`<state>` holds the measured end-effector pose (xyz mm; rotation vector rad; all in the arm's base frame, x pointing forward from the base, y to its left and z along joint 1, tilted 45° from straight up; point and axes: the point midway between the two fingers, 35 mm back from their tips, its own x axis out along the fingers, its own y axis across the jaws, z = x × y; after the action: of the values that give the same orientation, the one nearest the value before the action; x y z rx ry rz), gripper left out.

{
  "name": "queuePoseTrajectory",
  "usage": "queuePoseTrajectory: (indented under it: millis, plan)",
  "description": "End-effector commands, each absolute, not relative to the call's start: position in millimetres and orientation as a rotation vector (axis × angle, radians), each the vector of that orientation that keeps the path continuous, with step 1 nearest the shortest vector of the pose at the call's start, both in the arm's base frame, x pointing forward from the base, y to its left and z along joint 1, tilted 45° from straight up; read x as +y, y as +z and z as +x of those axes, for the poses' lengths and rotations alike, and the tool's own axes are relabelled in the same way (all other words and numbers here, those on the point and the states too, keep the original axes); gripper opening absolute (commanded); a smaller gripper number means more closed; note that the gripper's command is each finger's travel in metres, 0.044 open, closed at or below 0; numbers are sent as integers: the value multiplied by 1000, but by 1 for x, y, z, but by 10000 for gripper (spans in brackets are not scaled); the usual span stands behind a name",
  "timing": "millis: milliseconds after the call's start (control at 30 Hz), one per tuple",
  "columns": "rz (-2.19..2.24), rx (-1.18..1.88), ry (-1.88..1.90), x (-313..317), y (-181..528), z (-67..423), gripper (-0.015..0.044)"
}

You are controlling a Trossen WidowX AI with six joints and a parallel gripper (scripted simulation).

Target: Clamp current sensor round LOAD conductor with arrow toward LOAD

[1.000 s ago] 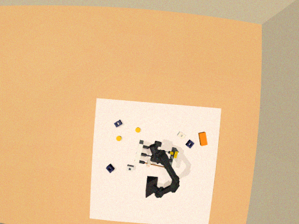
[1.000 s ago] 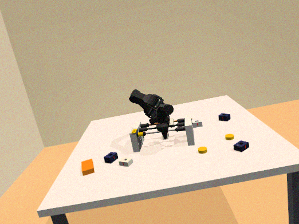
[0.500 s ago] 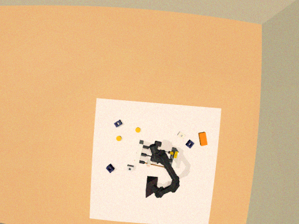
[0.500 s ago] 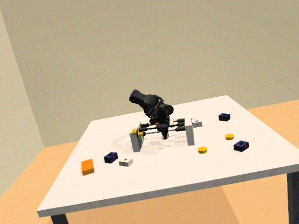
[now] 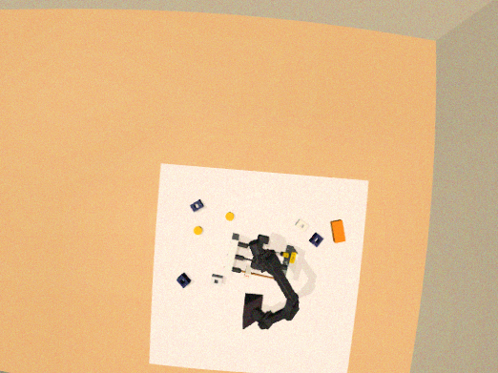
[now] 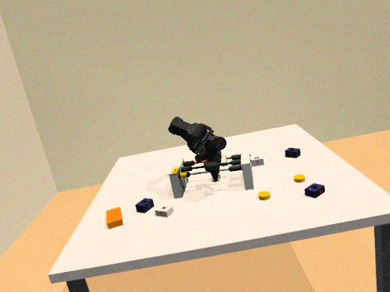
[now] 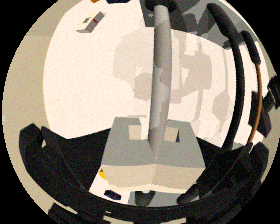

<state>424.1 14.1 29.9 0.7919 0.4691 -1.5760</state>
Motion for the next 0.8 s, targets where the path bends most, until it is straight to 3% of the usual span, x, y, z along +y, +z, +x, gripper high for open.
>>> queuePoseTrajectory:
  millis: [0,167,767]
  plan:
    - [792,470,-1575,15,30,424,129]
    - [792,470,-1575,15,30,424,0]
    - [792,470,-1575,15,30,424,0]
